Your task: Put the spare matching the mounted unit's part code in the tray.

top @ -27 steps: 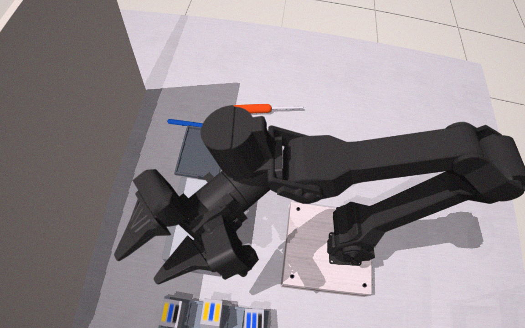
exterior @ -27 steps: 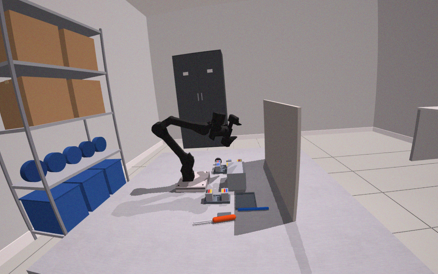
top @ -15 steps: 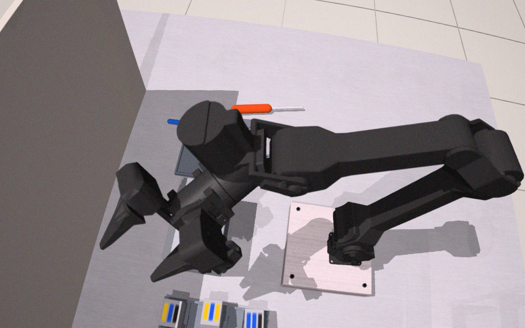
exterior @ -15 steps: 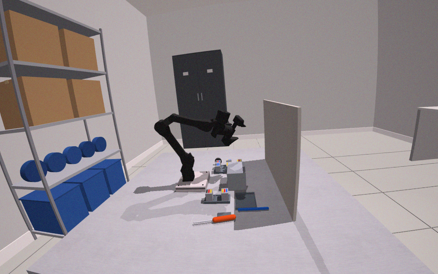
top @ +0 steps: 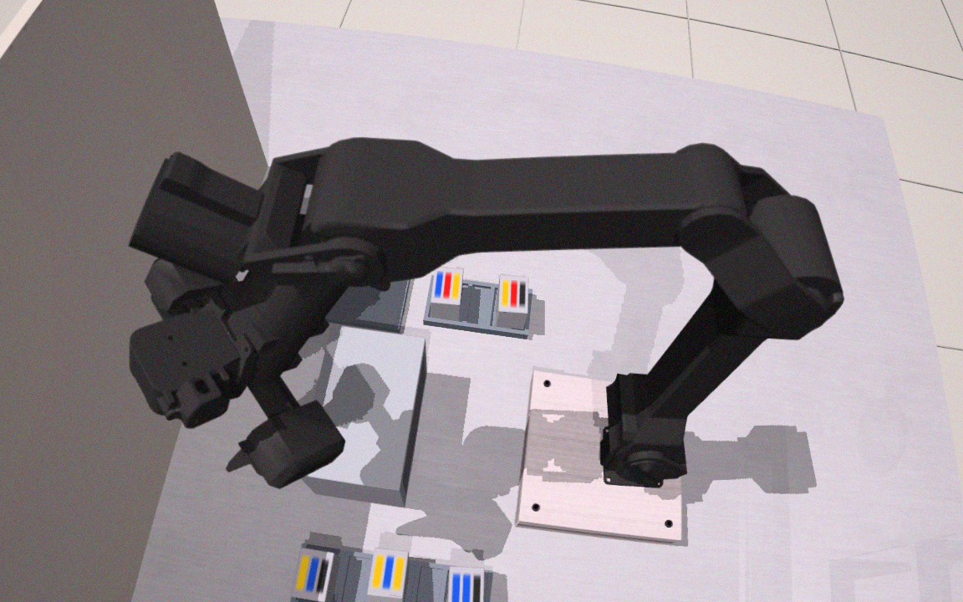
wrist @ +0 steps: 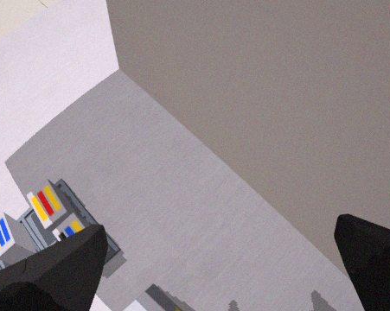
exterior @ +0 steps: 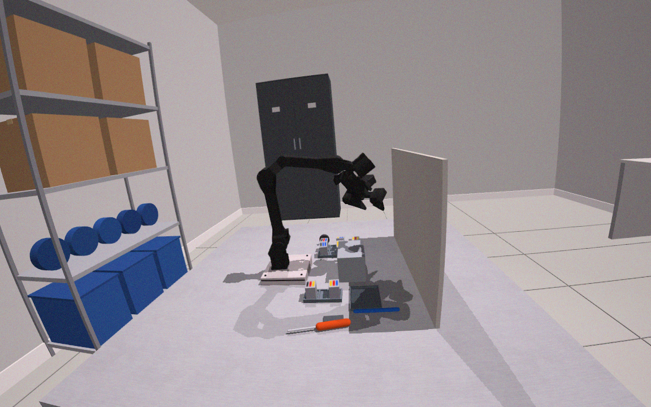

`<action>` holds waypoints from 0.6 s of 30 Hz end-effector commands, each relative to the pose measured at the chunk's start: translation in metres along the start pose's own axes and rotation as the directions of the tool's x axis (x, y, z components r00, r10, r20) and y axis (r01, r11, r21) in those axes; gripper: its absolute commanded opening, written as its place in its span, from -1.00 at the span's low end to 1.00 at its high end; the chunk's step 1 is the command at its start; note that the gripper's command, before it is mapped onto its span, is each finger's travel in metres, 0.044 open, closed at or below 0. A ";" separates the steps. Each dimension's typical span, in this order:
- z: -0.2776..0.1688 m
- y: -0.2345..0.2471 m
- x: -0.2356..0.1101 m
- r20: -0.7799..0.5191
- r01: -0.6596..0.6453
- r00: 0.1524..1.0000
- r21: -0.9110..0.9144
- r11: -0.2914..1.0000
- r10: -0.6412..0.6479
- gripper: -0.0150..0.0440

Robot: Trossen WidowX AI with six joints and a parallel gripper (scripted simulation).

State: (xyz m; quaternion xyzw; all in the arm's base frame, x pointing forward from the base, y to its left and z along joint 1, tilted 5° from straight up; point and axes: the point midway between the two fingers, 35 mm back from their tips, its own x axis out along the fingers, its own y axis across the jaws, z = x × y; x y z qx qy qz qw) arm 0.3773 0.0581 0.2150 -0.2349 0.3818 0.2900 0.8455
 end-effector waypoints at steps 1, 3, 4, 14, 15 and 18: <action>-0.023 -0.024 0.001 -0.325 0.107 0.945 0.404 0.908 0.034 1.00; -0.031 -0.029 -0.001 -0.423 0.181 0.904 0.492 0.852 0.052 1.00; -0.036 -0.031 -0.002 -0.471 0.224 0.880 0.526 0.820 0.061 1.00; -0.051 -0.038 -0.009 -0.624 0.393 0.776 0.595 0.701 0.094 1.00; -0.051 -0.038 -0.009 -0.624 0.393 0.776 0.595 0.701 0.094 1.00; -0.051 -0.038 -0.009 -0.624 0.393 0.776 0.595 0.701 0.094 1.00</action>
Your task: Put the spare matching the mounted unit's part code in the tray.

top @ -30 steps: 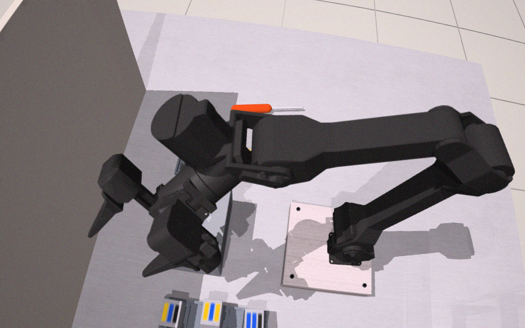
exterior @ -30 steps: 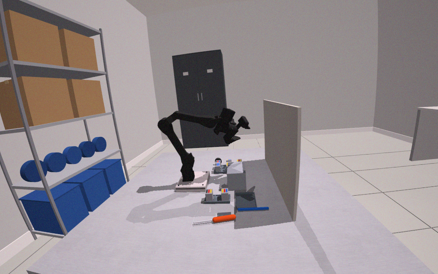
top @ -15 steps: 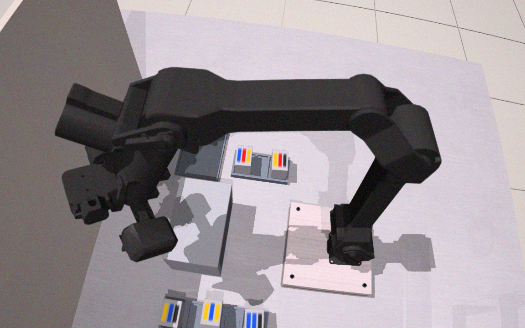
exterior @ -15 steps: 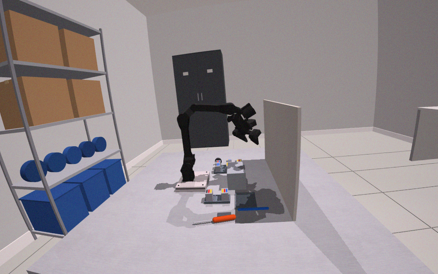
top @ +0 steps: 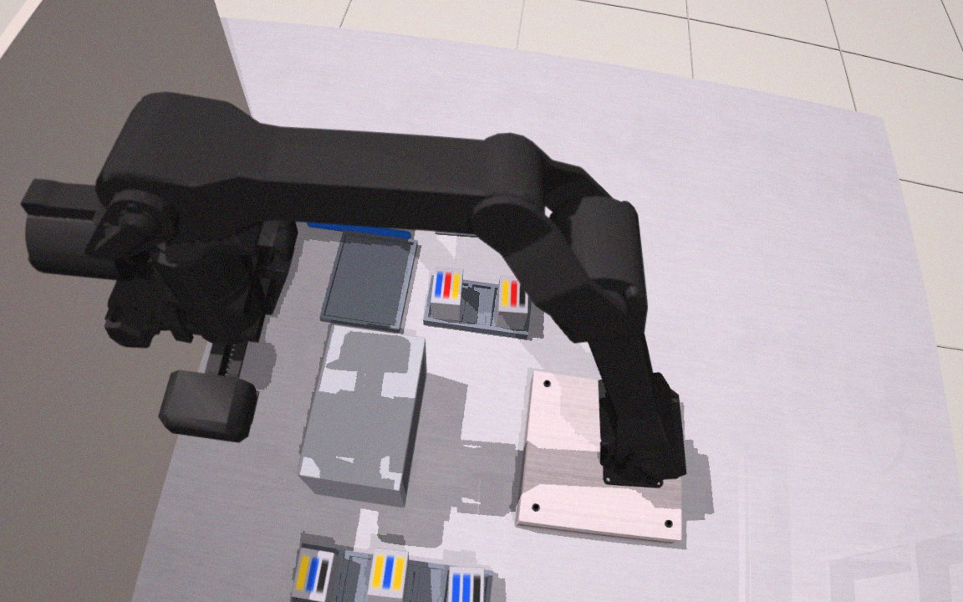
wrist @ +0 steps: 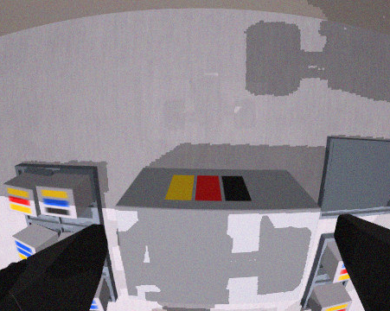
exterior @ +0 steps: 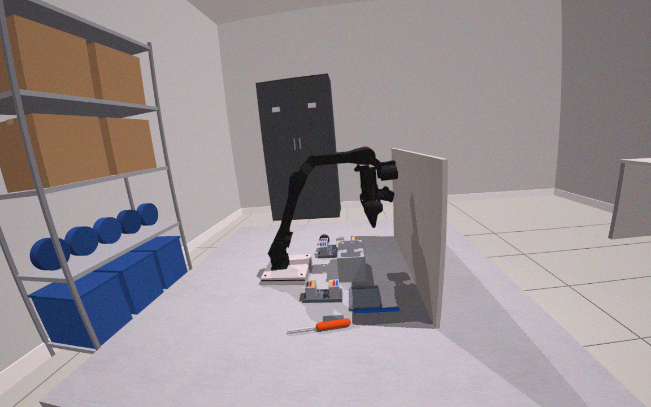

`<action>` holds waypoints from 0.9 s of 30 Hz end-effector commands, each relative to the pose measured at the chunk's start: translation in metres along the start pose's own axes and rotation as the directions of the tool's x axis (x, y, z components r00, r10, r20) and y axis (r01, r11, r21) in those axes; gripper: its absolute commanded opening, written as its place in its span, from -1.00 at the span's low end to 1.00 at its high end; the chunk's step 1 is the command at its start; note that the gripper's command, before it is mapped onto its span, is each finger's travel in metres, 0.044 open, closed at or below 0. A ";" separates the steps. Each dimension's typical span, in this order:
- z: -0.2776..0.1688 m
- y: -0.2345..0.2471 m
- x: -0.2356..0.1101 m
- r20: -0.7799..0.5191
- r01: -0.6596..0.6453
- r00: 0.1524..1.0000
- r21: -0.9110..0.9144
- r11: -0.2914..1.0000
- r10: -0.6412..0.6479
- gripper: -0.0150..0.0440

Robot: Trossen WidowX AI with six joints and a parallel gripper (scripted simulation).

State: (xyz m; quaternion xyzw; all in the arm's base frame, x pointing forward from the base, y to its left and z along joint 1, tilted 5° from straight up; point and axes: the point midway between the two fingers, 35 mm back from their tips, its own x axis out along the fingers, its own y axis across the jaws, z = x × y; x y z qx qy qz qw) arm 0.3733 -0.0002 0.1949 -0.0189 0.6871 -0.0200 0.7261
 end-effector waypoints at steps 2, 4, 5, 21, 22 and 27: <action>-0.001 -0.004 -0.004 -0.016 0.022 1.000 0.041 0.999 -0.022 1.00; -0.001 -0.004 -0.004 -0.016 0.022 1.000 0.041 0.999 -0.022 1.00; -0.001 -0.004 -0.004 -0.016 0.022 1.000 0.041 0.999 -0.022 1.00; -0.023 -0.042 -0.003 -0.021 0.028 0.999 0.235 0.972 -0.024 1.00; -0.033 -0.057 -0.003 -0.023 0.031 0.999 0.311 0.950 -0.025 1.00; -0.093 -0.114 0.005 -0.033 0.044 0.999 0.654 0.756 -0.029 1.00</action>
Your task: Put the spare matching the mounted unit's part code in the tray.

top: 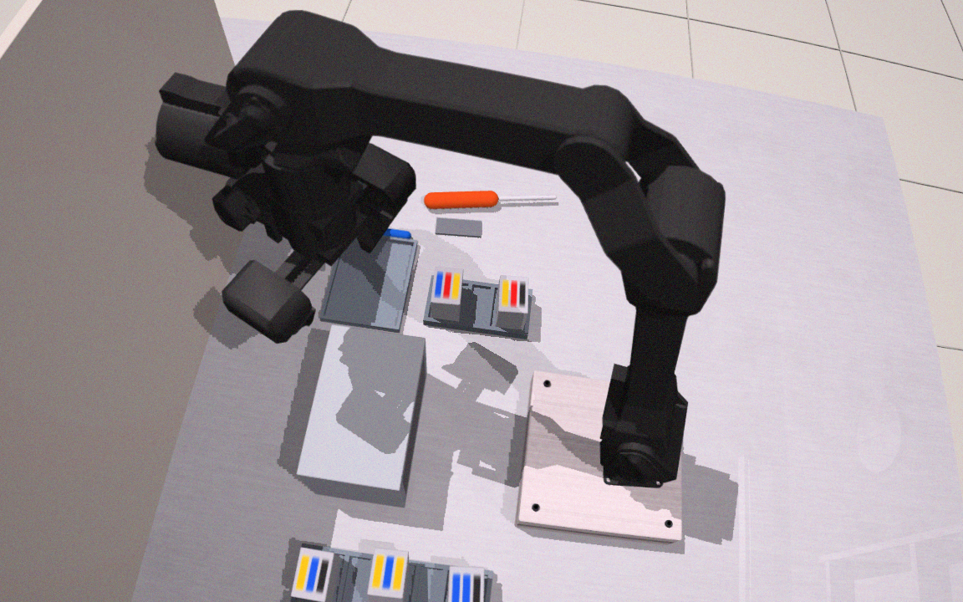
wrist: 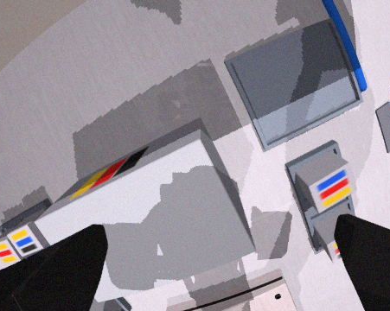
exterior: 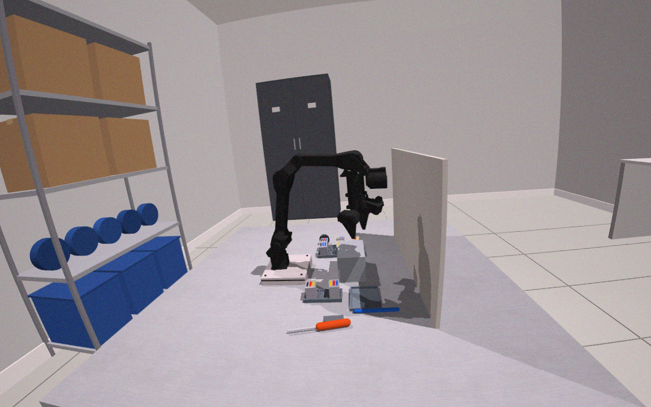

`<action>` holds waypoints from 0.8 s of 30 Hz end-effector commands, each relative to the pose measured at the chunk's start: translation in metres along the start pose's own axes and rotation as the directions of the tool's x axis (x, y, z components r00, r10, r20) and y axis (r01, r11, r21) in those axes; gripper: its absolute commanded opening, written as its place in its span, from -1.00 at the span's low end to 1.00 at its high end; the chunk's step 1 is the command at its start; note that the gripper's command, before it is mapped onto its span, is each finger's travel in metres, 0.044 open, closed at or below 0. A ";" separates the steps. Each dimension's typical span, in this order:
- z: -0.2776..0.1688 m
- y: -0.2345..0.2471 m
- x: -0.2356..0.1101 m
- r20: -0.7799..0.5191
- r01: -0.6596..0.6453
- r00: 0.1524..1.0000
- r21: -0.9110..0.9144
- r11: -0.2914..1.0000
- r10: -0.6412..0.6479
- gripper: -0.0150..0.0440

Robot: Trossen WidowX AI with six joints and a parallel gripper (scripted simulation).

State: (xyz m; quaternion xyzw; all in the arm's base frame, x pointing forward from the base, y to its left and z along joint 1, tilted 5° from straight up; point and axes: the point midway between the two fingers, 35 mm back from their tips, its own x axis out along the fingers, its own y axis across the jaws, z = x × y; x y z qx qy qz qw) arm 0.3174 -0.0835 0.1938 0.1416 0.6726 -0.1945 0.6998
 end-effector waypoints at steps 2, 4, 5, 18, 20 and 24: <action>-0.035 -0.071 0.010 0.000 0.004 1.000 0.385 0.923 -0.004 1.00; -0.054 -0.095 0.018 -0.004 0.008 1.000 0.525 0.851 -0.007 1.00; -0.065 -0.105 0.022 -0.005 0.010 1.000 0.591 0.806 -0.009 1.00; -0.127 -0.148 0.049 -0.016 0.022 1.000 0.875 0.483 -0.018 1.00; -0.127 -0.148 0.049 -0.016 0.022 1.000 0.875 0.483 -0.018 1.00; -0.122 -0.153 0.071 -0.015 0.022 1.000 0.875 0.483 -0.018 0.64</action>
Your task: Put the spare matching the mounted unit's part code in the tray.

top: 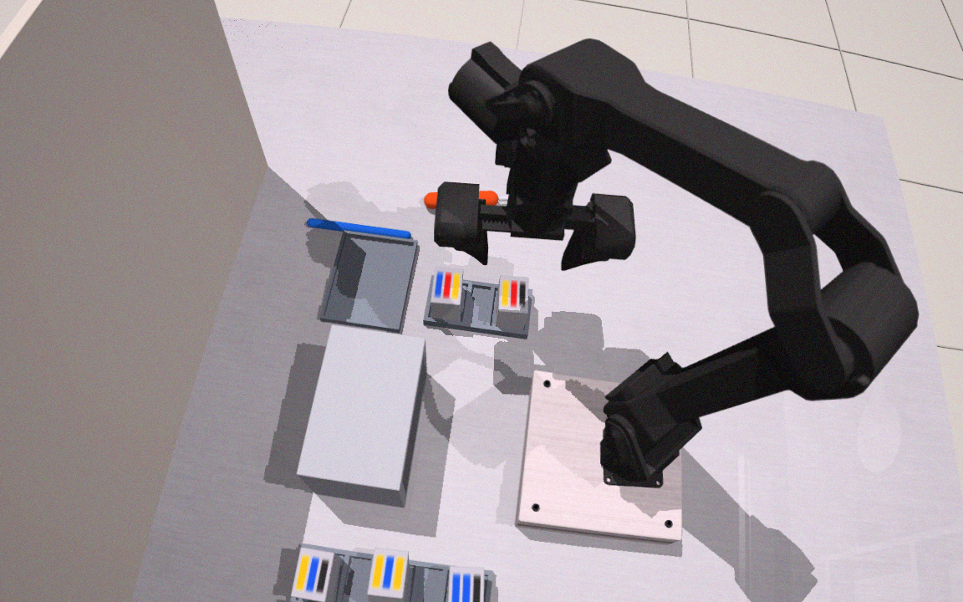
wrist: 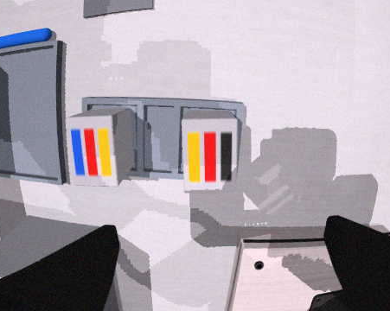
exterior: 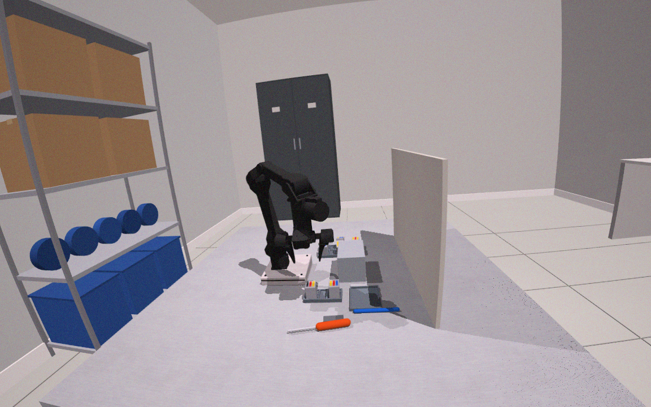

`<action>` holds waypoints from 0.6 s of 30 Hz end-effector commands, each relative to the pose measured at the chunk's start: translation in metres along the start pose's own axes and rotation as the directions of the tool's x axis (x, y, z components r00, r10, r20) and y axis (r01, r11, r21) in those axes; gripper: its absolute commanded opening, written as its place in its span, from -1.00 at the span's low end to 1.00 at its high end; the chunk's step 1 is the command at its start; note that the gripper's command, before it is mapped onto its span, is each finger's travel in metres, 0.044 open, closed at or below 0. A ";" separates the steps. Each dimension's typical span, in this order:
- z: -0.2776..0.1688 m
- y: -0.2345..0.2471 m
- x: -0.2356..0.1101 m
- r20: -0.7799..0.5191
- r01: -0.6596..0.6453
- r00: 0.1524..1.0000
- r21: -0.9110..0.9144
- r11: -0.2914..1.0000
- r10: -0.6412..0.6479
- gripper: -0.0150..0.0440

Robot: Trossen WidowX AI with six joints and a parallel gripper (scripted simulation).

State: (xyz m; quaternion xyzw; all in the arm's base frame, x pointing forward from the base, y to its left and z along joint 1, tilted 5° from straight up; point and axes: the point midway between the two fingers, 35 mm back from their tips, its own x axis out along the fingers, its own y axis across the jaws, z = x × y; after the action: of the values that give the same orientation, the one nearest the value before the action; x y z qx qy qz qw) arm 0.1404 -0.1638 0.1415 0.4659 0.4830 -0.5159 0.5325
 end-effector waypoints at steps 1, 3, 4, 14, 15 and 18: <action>0.006 0.000 0.025 -0.008 0.004 1.000 0.010 1.000 -0.003 0.56; 0.008 0.001 0.034 -0.008 0.004 1.000 0.010 1.000 -0.003 0.53; 0.008 0.001 0.034 -0.008 0.004 1.000 0.010 1.000 -0.003 0.53; 0.008 0.001 0.035 -0.008 0.004 1.000 0.010 1.000 -0.003 0.53; 0.008 0.001 0.036 -0.008 0.004 1.000 0.010 1.000 -0.003 0.53; 0.009 0.001 0.041 -0.008 0.004 1.000 0.010 1.000 -0.003 0.53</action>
State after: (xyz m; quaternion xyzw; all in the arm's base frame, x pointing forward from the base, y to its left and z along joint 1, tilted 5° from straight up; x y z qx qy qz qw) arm 0.1415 -0.1761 0.1058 0.4699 0.4817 -0.5200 0.5260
